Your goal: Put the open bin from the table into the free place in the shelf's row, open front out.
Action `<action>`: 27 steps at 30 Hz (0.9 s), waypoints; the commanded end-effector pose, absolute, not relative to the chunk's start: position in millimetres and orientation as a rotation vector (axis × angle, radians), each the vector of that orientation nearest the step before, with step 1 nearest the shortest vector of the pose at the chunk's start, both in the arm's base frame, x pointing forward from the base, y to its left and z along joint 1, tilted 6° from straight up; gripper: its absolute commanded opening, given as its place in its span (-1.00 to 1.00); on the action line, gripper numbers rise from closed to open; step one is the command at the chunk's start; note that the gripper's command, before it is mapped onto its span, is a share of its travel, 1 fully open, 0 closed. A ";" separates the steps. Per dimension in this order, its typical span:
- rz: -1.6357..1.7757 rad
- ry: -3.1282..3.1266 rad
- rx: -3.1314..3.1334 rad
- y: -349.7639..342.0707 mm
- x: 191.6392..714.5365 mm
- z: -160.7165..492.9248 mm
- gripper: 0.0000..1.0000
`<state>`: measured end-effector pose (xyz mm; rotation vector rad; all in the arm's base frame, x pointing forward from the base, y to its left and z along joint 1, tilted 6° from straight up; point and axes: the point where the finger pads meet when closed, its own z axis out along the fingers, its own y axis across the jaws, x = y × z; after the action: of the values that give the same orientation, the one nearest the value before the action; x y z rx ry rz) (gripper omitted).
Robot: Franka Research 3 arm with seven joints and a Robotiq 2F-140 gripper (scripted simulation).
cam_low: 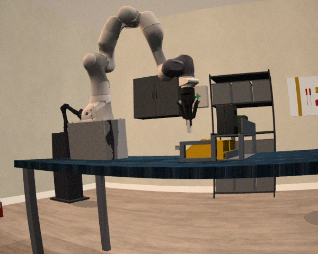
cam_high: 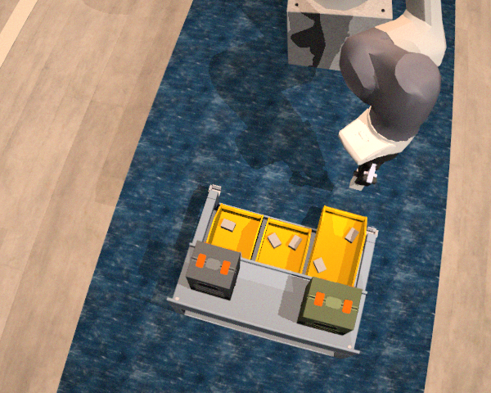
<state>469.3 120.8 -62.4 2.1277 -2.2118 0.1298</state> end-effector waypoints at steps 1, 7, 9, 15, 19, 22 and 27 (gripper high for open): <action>0.134 -2.210 2.134 120.2 470.8 -67.4 -1.00; 0.134 -2.210 2.134 118.9 470.9 -78.8 -1.00; 0.134 -2.210 2.134 118.6 471.0 -81.5 -1.00; 0.134 -2.210 2.134 116.4 471.2 -100.3 -1.00; 0.134 -2.210 2.134 114.7 471.4 -114.1 -1.00; 0.134 -2.210 2.134 113.5 471.5 -124.5 -1.00; 0.134 -2.210 2.134 112.4 471.7 -134.3 -1.00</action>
<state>466.3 110.2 -129.8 2.1369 -2.1840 0.1236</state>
